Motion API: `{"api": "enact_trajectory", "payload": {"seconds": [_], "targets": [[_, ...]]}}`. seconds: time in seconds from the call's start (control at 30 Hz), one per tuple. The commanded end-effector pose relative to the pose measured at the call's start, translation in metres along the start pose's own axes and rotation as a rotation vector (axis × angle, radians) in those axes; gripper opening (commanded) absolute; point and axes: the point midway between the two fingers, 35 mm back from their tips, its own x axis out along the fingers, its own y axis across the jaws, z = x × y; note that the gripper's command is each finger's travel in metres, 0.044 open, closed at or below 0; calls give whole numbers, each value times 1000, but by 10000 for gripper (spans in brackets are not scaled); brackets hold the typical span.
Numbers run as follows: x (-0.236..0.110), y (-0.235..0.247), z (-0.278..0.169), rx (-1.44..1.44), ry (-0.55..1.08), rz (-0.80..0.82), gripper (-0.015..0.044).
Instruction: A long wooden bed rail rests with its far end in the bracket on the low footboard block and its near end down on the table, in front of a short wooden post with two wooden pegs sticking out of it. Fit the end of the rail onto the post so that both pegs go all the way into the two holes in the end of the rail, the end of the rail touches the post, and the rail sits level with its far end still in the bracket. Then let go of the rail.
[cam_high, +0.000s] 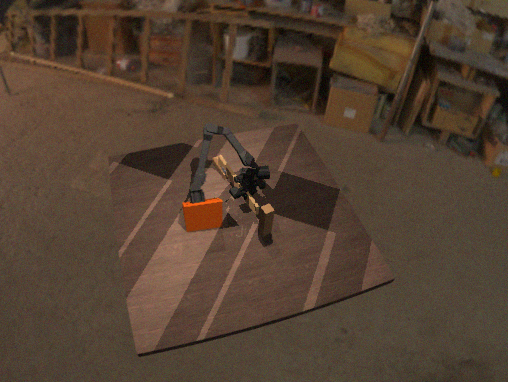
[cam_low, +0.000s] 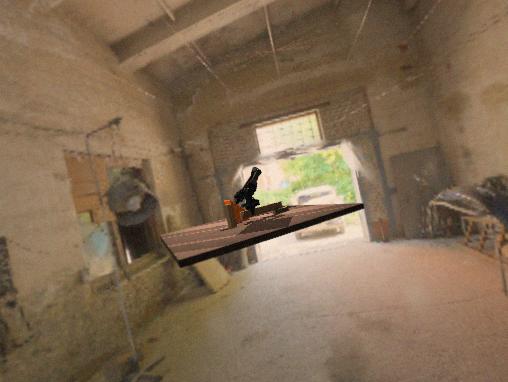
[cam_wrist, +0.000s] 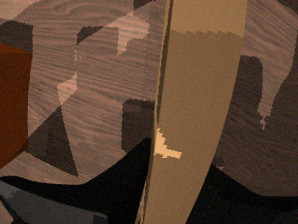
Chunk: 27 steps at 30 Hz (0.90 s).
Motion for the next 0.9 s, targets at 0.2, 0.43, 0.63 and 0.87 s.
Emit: {"api": "enact_trajectory", "payload": {"seconds": [0.2,0.43,0.63,0.87], "targets": [[-1,1,-1,5,1,-4,0],[0,1,-1,5,1,-4,0],[-1,2,-1,5,1,-4,0],[0,2,-3,5,1,-4,0]]}}
